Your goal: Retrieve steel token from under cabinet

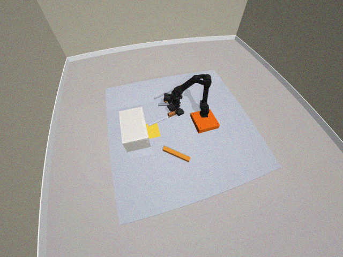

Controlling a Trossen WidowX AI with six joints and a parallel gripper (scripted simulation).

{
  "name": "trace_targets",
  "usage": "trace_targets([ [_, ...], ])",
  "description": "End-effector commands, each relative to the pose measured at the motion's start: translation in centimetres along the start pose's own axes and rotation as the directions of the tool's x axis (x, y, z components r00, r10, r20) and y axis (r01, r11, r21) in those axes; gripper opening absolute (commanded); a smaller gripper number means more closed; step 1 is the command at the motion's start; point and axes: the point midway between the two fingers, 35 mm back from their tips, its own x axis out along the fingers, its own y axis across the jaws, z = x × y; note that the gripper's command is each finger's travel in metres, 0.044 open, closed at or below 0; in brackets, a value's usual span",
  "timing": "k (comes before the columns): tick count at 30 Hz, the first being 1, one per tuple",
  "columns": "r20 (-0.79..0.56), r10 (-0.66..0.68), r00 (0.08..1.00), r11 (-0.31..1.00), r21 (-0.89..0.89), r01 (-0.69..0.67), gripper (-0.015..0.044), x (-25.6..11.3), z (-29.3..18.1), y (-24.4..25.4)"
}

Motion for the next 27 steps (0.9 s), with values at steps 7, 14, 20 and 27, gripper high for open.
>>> trace_targets([
  [7,0.0,0.0,1.0,1.0,0.0,0.0,0.02,0.0,-0.02,0.02],
  [14,0.001,0.0,1.0,1.0,0.0,0.0,0.0253,-0.01,-0.02,0.03],
  [20,0.002,-0.001,1.0,1.0,0.001,0.001,0.027,0.12,0.03,-0.01],
  [27,0.002,-0.001,1.0,1.0,0.0,0.001,0.027,0.21,-0.06,-0.01],
])
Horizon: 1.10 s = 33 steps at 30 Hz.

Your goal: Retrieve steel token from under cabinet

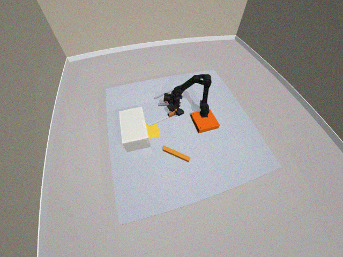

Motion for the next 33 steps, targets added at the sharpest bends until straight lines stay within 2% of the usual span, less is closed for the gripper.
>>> trace_targets([
  [1,-0.001,0.002,1.0,1.0,-0.002,-0.002,0.027,0.2,-0.2,0.1],
  [7,-0.001,0.002,1.0,1.0,-0.003,-0.002,0.027,0.5,-0.5,0.1],
  [11,0.004,-0.003,1.0,1.0,0.002,0.003,0.0165,0.2,-0.2,-0.1],
  [20,0.004,-0.003,1.0,1.0,0.002,0.003,0.0105,0.2,-0.2,-0.1],
  [24,0.004,-0.003,1.0,1.0,0.002,0.003,0.0,0.2,-0.2,-0.1],
  [33,0.003,-0.002,1.0,1.0,0.005,0.002,0.0,0.2,0.6,-0.1],
])
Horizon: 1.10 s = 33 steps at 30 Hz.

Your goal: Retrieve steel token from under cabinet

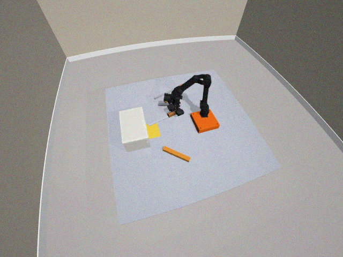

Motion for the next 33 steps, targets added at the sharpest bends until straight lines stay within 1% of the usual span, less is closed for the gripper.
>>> trace_targets([
  [1,0.001,-0.002,1.0,1.0,0.005,0.002,0.0,-0.1,0.7,-0.1],
  [33,0.002,0.001,1.0,1.0,0.012,-0.001,0.0,-0.1,5.1,0.1],
])
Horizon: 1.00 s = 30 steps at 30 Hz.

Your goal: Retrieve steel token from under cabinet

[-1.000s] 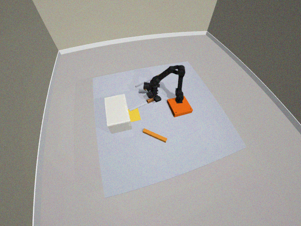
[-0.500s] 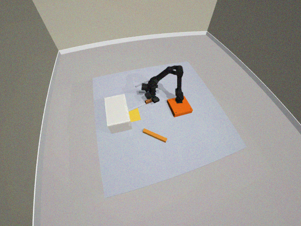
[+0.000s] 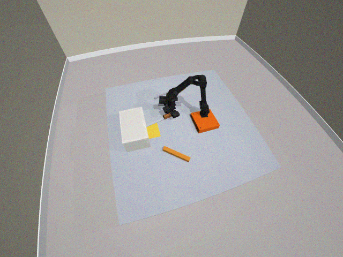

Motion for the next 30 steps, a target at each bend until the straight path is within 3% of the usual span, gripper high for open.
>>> trace_targets([
  [1,0.0,-0.003,1.0,1.0,0.0,0.003,0.0,0.0,0.8,0.0],
  [30,0.003,-0.002,1.0,1.0,0.001,0.002,0.0,-0.1,4.4,0.1],
])
